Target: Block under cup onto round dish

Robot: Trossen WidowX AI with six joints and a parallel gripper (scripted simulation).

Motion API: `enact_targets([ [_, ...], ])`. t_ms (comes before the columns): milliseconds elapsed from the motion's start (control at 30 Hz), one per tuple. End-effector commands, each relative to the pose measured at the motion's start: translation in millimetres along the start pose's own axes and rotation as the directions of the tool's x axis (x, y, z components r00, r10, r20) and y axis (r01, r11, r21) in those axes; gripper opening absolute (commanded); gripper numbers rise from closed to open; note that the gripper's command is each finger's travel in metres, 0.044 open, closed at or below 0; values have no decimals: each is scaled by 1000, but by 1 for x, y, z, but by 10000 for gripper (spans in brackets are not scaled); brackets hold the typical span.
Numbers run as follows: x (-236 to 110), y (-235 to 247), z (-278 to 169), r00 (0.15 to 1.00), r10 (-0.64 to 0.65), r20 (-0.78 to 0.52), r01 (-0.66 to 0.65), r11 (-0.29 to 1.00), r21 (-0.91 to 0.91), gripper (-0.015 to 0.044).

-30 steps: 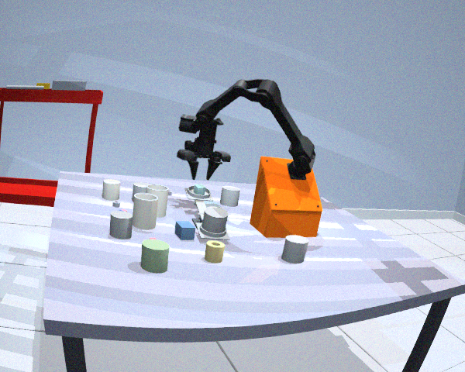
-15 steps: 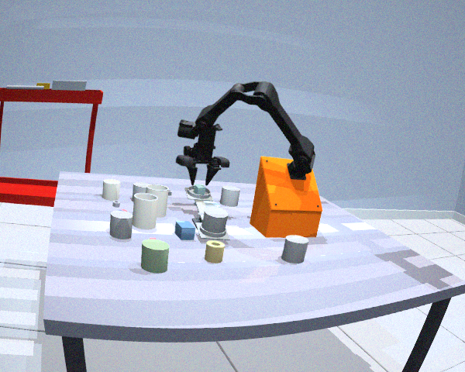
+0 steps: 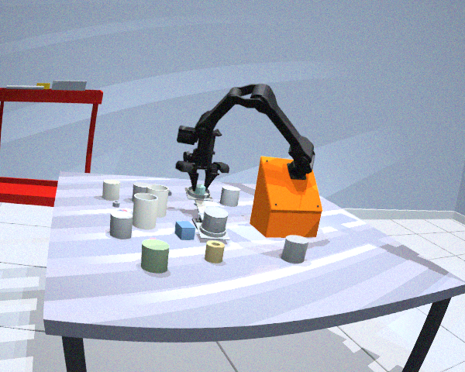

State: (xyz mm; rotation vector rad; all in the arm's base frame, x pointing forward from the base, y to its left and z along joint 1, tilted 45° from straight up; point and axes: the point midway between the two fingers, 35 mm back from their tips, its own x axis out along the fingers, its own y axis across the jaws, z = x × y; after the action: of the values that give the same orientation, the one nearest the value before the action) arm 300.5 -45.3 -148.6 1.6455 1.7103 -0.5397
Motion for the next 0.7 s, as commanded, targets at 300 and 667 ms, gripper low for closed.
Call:
enact_targets([
  [300, -3, 1, 0, 1000, 2, -4, -2, 1000, 6, 3],
  [667, -89, 1, 1, 1000, 0, 1, 0, 1000, 7, 0],
])
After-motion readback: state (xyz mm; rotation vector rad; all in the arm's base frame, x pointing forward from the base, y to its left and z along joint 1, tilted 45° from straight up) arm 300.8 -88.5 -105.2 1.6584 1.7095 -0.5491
